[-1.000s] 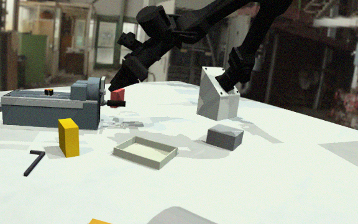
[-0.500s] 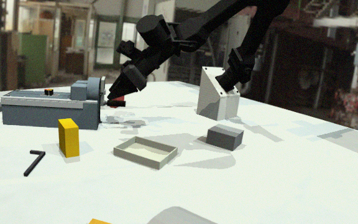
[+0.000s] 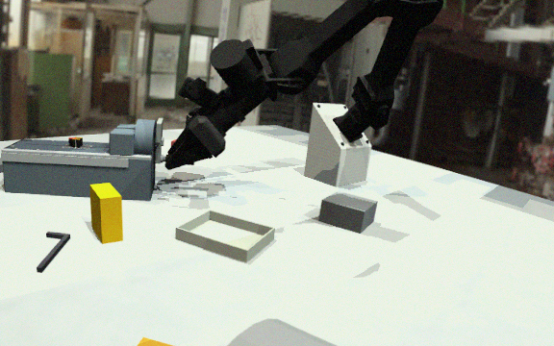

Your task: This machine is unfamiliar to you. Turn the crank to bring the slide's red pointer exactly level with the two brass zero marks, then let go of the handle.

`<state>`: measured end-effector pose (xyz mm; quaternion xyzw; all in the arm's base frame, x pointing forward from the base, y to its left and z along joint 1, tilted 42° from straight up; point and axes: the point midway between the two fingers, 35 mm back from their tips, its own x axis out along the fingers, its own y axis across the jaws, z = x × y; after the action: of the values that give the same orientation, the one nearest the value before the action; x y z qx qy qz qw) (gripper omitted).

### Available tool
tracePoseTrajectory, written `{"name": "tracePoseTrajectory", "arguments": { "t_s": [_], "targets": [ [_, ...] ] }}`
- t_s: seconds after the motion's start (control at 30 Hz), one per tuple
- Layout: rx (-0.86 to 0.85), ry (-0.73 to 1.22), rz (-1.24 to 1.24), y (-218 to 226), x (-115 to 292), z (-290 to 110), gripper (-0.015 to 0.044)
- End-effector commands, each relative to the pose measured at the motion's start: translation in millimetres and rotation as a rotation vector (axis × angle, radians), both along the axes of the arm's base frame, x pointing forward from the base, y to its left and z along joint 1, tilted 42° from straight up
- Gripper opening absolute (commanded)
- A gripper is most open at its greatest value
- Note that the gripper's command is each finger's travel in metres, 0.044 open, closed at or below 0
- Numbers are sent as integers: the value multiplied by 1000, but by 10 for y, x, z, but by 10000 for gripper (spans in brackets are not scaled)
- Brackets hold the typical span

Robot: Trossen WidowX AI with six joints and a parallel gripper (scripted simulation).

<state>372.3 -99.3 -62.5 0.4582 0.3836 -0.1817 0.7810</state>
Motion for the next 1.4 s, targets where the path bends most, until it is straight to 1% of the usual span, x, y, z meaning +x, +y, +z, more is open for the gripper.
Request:
{"name": "tracePoseTrajectory", "arguments": {
  "t_s": [0.0, 0.33, 0.9, 1.37],
  "targets": [
    [4, 14, -7, 54, -35, -86, 440],
    [5, 13, -7, 149, -29, -184, 440],
    [5, 13, -7, 149, -29, -184, 0],
    [6, 13, -7, 181, 23, -145, 0]
  ]
}}
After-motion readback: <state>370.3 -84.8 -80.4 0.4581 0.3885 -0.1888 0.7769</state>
